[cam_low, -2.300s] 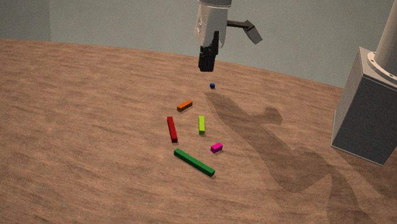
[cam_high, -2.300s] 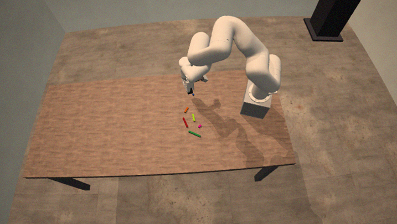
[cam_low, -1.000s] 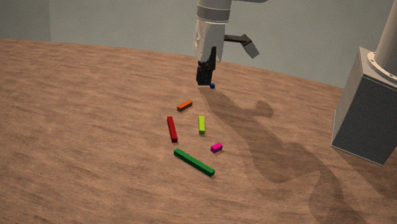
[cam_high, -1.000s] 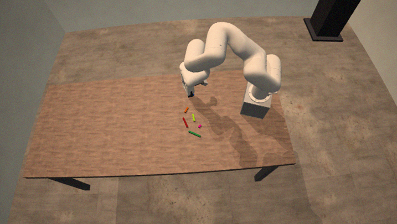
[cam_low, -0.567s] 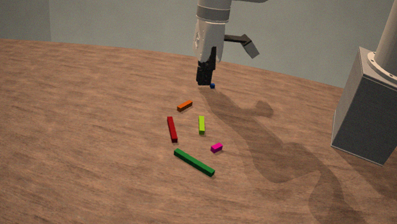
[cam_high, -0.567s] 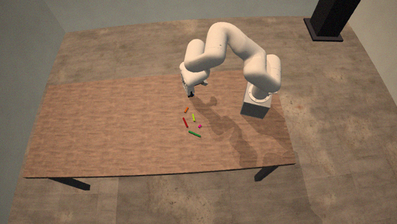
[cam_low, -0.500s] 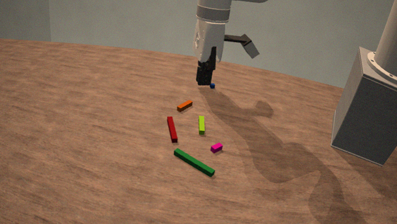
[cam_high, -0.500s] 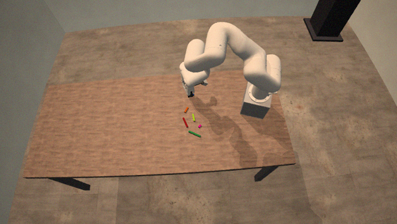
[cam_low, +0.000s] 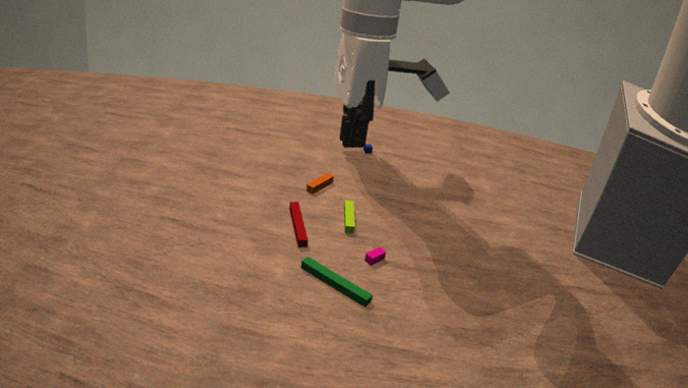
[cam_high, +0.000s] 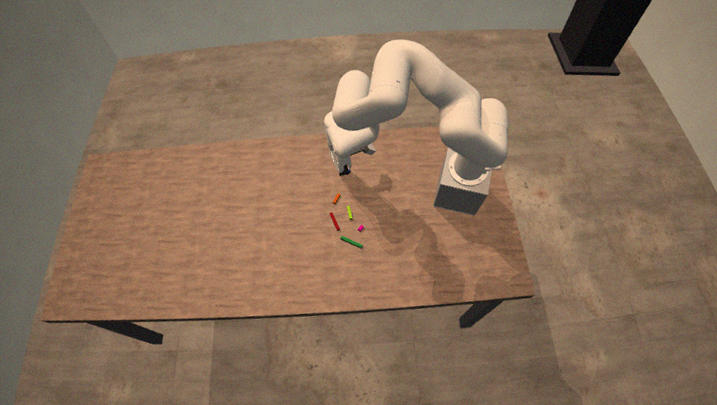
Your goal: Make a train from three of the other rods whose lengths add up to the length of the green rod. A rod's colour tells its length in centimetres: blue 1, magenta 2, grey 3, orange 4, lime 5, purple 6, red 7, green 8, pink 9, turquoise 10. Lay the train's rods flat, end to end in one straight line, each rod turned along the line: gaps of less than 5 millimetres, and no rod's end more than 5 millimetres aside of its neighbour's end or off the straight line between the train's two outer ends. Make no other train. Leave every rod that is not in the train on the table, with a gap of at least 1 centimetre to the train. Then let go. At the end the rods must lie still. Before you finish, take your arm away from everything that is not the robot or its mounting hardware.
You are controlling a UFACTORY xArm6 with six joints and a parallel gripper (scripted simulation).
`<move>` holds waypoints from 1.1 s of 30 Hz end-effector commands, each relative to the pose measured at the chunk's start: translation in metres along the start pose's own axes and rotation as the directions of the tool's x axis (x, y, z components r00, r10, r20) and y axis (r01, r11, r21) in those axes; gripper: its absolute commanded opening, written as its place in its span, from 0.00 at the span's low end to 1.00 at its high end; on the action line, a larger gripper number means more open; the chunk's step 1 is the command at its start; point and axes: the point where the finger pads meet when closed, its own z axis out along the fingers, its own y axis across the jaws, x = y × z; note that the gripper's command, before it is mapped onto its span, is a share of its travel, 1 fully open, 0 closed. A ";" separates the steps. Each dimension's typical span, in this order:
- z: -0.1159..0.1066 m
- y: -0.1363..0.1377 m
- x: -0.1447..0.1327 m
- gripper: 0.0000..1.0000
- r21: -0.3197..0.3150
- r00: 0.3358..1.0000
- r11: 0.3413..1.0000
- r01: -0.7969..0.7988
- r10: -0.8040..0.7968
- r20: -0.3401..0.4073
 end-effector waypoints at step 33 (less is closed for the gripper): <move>0.007 -0.001 -0.001 0.04 0.002 1.000 1.000 0.000 0.000 0.003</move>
